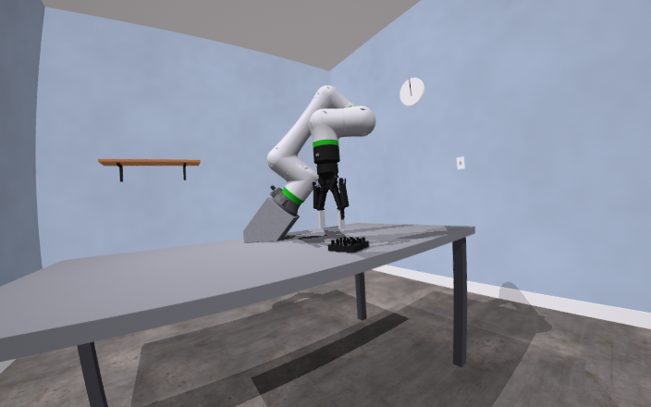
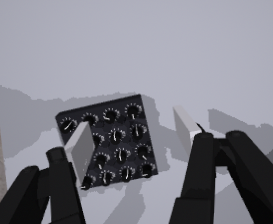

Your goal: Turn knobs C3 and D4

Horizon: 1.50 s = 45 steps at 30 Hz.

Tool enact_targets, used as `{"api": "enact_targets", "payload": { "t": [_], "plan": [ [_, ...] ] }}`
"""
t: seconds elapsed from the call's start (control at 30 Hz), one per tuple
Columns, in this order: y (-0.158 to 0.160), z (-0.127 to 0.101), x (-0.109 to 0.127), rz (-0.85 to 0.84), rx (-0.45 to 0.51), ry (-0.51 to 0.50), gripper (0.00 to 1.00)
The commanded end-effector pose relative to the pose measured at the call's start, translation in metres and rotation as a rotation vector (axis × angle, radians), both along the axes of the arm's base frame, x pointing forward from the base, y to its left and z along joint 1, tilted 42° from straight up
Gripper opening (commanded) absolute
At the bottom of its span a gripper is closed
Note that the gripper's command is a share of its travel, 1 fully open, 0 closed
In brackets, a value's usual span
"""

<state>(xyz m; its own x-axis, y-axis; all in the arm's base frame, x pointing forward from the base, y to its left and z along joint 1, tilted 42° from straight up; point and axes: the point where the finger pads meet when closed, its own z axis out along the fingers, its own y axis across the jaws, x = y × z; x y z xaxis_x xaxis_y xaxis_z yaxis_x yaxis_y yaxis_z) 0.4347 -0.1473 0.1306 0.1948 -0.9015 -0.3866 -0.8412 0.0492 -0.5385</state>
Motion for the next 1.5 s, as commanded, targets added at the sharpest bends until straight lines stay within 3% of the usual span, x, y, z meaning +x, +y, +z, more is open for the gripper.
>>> {"api": "enact_targets", "payload": {
  "t": [0.0,0.6,1.47],
  "plan": [
    [-0.005,0.008,-0.005,0.0,0.0,0.0,1.0],
    [-0.039,0.067,-0.045,0.0,0.0,0.0,1.0],
    [-0.04,0.07,-0.047,0.0,0.0,0.0,1.0]
  ]
}}
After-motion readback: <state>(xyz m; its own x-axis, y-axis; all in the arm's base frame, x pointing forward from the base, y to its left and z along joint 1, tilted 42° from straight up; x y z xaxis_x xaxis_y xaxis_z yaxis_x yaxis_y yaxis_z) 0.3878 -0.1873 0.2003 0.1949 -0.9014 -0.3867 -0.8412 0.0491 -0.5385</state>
